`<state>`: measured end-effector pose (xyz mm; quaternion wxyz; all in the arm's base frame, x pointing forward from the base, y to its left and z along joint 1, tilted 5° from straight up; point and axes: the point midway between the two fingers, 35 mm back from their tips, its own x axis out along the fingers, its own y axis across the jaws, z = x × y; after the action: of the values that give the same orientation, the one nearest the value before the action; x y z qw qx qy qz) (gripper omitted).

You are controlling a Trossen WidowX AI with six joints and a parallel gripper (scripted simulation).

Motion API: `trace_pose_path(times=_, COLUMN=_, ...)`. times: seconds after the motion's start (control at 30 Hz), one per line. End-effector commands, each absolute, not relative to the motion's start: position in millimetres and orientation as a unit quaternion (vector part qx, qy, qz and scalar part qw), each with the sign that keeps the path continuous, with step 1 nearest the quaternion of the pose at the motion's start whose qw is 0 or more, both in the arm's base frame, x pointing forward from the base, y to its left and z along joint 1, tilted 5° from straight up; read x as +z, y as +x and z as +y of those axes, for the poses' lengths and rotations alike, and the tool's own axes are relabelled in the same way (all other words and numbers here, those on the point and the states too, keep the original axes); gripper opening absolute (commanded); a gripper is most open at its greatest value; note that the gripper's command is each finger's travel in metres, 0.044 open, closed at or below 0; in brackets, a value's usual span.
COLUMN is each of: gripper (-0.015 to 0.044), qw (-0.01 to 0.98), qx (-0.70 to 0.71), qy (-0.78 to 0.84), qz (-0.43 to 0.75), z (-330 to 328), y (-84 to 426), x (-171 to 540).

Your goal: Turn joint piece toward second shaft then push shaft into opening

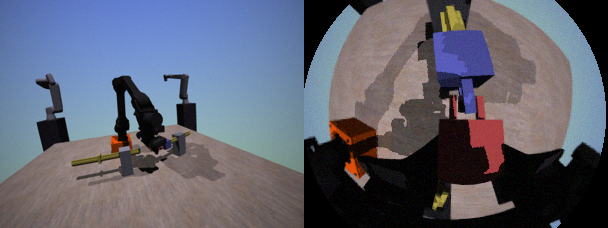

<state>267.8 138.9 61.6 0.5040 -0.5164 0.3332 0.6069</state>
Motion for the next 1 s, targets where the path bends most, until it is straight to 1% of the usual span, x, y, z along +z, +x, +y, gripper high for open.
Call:
trace_pose_path(times=0.0, gripper=0.0000, qw=0.509, qx=0.608, qy=-0.510, qz=0.332, z=138.6, y=267.5, x=60.9)
trace_pose_path(times=0.87, gripper=0.0000, qw=0.509, qx=0.609, qy=-0.510, qz=0.331, z=138.6, y=267.3, x=60.6)
trace_pose_path(times=0.97, gripper=0.0079, qw=0.509, qx=0.609, qy=-0.510, qz=0.331, z=138.6, y=267.3, x=60.6)
